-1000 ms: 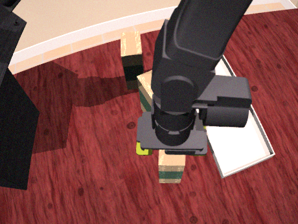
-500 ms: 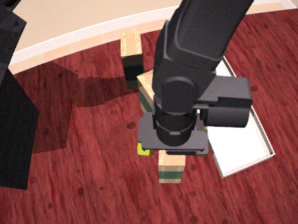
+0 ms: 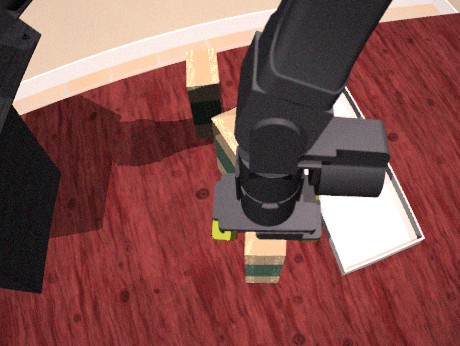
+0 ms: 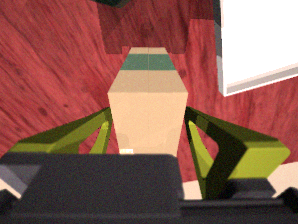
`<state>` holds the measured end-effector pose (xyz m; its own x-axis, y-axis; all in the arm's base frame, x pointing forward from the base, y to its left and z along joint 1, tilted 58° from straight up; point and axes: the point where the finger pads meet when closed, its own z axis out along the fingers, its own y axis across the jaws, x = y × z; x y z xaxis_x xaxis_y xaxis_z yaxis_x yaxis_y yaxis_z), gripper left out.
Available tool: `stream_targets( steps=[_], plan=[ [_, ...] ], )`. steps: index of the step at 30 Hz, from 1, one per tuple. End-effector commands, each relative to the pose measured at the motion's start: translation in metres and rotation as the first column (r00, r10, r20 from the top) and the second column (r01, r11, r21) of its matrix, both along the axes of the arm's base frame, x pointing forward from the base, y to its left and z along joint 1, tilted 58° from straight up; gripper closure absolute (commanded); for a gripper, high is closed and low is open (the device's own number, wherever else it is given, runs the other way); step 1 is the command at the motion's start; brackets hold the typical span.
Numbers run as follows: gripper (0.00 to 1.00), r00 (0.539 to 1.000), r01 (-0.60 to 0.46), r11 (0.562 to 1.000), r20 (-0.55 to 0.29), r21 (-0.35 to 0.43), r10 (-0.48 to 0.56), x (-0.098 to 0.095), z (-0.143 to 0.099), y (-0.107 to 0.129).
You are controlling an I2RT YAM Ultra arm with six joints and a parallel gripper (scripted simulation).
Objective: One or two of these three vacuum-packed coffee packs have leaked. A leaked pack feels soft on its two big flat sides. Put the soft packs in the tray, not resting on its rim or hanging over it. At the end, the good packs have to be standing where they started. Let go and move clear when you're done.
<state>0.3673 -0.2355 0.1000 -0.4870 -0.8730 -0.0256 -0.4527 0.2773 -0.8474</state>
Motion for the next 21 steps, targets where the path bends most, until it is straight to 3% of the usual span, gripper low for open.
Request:
stream_targets(
  steps=[1,7,8,21],
  plan=[
    [0.24,1.000,-0.011,1.000,0.016,0.001,0.011,0.0043,0.0062,0.0036],
    [0.24,1.000,-0.011,1.000,0.016,0.001,0.011,0.0043,0.0062,0.0036],
    [0.77,1.000,-0.011,1.000,0.016,0.001,0.011,0.0043,0.0062,0.0036],
    [0.77,1.000,-0.012,1.000,0.015,0.001,0.012,0.0043,0.0061,0.0037]
  ],
)
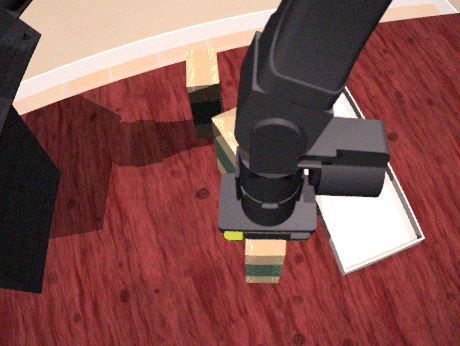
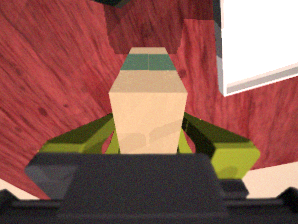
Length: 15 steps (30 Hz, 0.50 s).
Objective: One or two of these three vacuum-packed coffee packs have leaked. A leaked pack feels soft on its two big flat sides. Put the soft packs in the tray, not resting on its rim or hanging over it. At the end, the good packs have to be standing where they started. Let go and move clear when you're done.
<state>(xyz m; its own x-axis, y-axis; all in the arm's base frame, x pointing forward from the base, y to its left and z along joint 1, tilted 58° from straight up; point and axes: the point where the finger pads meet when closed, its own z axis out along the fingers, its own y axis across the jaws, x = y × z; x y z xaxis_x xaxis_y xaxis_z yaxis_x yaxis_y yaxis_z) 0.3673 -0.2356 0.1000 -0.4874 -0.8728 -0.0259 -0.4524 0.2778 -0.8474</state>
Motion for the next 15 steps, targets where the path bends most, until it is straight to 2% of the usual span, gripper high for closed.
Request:
stream_targets(
  steps=[1,15],
  plan=[
    [0.77,1.000,-0.012,1.000,0.015,0.001,0.012,0.0043,0.0061,0.0038],
    [0.77,1.000,-0.012,1.000,0.015,0.001,0.012,0.0043,0.0061,0.0038]
  ],
)
